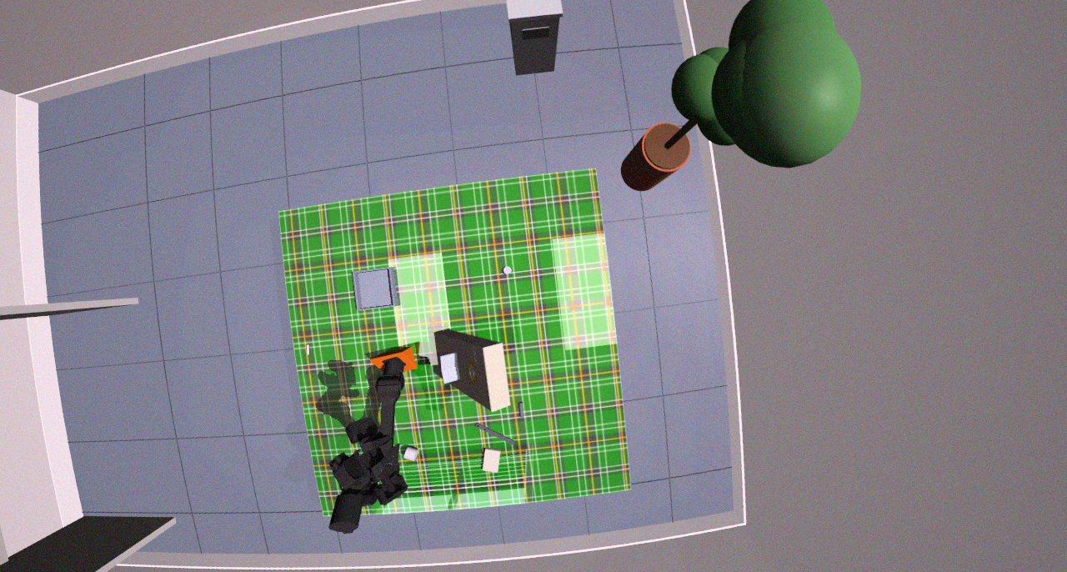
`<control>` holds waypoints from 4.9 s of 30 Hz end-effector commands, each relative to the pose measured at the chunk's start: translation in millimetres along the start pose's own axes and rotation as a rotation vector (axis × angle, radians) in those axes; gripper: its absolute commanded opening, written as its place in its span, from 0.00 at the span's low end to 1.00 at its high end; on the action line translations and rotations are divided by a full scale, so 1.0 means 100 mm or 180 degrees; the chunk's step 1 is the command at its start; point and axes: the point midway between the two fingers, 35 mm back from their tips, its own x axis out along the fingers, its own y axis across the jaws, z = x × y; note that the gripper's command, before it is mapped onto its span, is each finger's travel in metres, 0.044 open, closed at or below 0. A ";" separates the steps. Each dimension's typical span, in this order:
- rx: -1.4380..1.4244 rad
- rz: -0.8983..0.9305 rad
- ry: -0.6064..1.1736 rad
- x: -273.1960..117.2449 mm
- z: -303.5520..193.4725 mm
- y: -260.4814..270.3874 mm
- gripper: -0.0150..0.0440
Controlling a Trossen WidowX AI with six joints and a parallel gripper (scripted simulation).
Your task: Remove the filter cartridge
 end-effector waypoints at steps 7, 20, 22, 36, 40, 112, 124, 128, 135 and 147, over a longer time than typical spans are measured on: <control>-0.1261 0.0465 0.2005 0.41 -1.27 0.74 0.43; -0.2814 0.0854 0.3450 0.30 -2.18 0.91 0.43; -0.2814 0.0854 0.3450 0.30 -2.18 0.91 0.43; -0.2799 0.0874 0.3448 0.37 -2.28 0.91 0.43; -0.2793 0.0880 0.3447 0.40 -2.33 0.90 0.43; -0.2813 0.0843 0.3451 0.63 -2.75 0.76 0.43; -0.2813 0.0842 0.3451 0.65 -2.79 0.75 0.43; -0.2813 0.0842 0.3451 0.65 -2.80 0.75 0.43; -0.2813 0.0841 0.3451 0.66 -2.82 0.74 0.43; -0.2855 0.0818 0.3440 0.65 -2.77 0.76 0.40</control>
